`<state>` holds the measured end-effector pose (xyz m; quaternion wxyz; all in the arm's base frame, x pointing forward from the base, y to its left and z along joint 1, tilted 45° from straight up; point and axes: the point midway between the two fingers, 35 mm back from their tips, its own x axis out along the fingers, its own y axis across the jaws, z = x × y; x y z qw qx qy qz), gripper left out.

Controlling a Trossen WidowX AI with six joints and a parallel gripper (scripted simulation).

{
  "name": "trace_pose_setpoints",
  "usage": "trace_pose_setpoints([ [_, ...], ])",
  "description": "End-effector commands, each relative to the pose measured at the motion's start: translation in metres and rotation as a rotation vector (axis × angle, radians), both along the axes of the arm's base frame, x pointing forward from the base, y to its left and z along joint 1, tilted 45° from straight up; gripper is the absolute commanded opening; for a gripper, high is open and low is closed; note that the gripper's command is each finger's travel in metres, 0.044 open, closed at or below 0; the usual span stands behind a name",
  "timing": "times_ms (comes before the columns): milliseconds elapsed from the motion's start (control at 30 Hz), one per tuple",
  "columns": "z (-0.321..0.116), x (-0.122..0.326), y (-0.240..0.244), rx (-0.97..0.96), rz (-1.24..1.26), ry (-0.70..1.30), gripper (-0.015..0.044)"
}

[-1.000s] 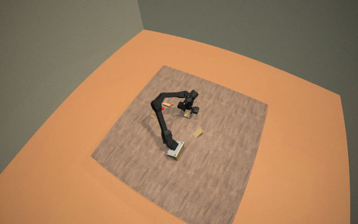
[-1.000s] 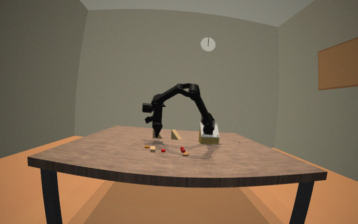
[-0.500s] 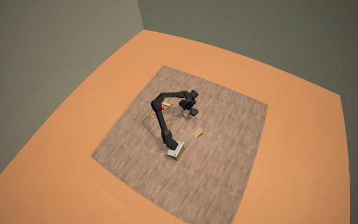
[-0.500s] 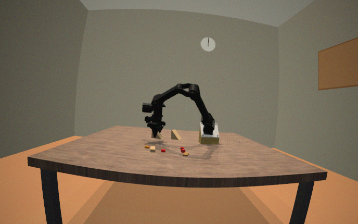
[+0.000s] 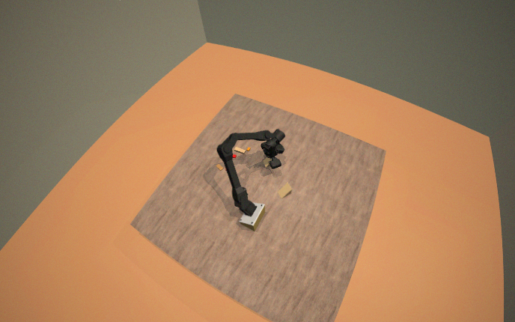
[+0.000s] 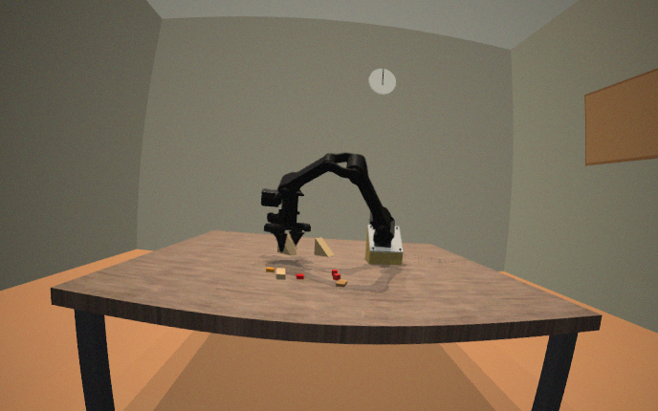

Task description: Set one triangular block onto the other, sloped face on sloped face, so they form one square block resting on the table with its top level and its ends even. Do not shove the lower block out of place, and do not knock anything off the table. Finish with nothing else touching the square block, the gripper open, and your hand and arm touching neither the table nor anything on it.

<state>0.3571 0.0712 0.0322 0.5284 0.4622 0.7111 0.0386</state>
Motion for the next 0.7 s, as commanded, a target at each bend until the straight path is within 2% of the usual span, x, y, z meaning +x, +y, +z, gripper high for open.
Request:
trace_pose_setpoints([
  [0, -0.0004, -0.0005, -0.0003, -0.006, -0.071, 0.074, 0.0],
  [667, -0.0003, -0.0002, -0.0002, -0.016, -0.457, 0.454, 0.0],
])
